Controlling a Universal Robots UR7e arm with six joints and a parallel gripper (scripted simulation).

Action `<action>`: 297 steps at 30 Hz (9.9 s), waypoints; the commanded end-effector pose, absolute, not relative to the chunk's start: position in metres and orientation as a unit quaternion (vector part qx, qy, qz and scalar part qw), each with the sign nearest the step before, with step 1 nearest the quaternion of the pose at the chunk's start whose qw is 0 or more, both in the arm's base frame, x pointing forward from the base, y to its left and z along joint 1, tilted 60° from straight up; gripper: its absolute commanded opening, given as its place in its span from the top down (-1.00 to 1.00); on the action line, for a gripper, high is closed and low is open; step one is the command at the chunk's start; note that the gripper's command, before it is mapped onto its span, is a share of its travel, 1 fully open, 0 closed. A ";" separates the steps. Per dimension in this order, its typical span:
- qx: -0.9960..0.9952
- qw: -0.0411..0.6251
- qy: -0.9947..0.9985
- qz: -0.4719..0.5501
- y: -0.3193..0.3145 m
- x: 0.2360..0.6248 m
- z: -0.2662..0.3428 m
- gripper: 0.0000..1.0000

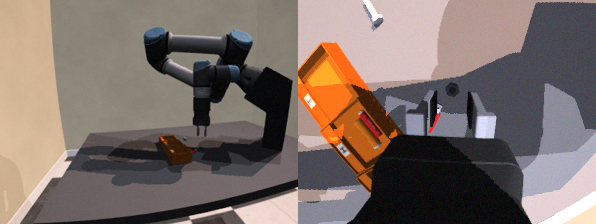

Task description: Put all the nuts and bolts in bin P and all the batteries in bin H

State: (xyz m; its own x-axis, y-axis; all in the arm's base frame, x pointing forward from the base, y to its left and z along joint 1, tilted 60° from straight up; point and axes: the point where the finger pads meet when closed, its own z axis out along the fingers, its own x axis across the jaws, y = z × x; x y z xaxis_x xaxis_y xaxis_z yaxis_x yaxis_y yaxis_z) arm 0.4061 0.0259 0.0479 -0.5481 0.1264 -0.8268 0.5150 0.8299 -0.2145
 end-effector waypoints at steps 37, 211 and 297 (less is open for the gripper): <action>-0.077 0.341 0.868 -0.352 0.026 0.406 0.048 -0.27; -0.715 -0.036 0.492 -0.495 -0.010 0.452 0.013 -0.27; -0.715 -0.035 0.492 -0.495 0.042 0.425 0.052 0.32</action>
